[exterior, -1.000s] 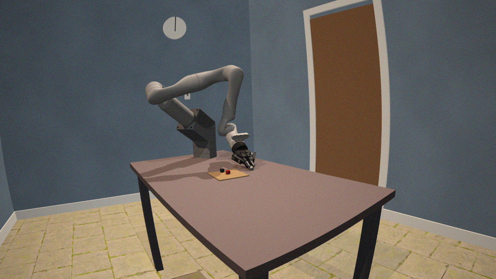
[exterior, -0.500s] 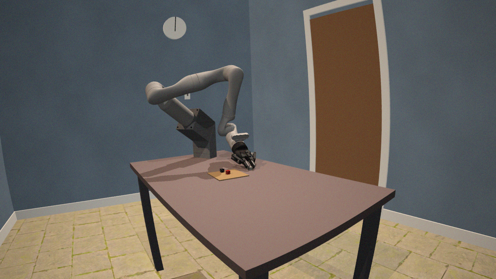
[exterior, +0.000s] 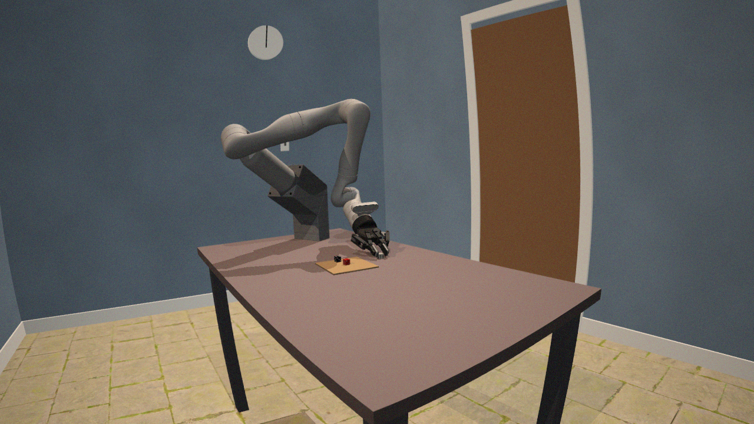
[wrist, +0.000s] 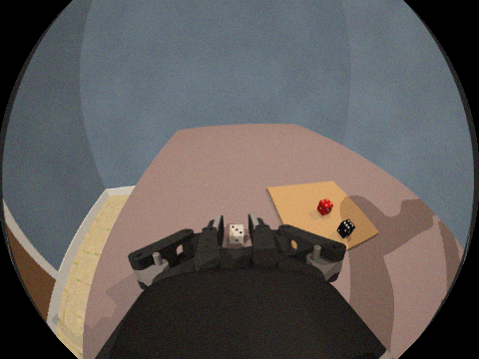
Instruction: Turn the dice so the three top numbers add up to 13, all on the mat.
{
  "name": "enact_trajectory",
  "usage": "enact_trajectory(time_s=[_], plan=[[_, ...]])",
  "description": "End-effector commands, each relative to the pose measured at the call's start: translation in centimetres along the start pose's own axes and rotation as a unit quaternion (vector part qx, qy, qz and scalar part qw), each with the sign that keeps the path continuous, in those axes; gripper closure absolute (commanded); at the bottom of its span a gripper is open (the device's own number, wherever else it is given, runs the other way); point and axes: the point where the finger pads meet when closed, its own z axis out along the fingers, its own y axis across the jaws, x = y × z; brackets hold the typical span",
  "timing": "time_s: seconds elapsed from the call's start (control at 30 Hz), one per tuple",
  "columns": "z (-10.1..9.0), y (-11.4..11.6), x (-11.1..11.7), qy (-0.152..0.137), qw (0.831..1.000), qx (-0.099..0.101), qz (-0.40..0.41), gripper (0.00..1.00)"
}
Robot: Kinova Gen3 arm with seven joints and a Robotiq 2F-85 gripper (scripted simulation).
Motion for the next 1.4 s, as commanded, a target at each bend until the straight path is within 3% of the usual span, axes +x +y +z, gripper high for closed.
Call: enact_trajectory(time_s=[0.0, 1.07, 1.37], plan=[[0.1, -0.3, -0.1, -0.001, 1.000, 0.004, 0.007, 0.69], [0.1, -0.3, -0.1, -0.001, 1.000, 0.004, 0.007, 0.69], [-2.0, -0.3, -0.1, -0.001, 1.000, 0.004, 0.007, 0.69]])
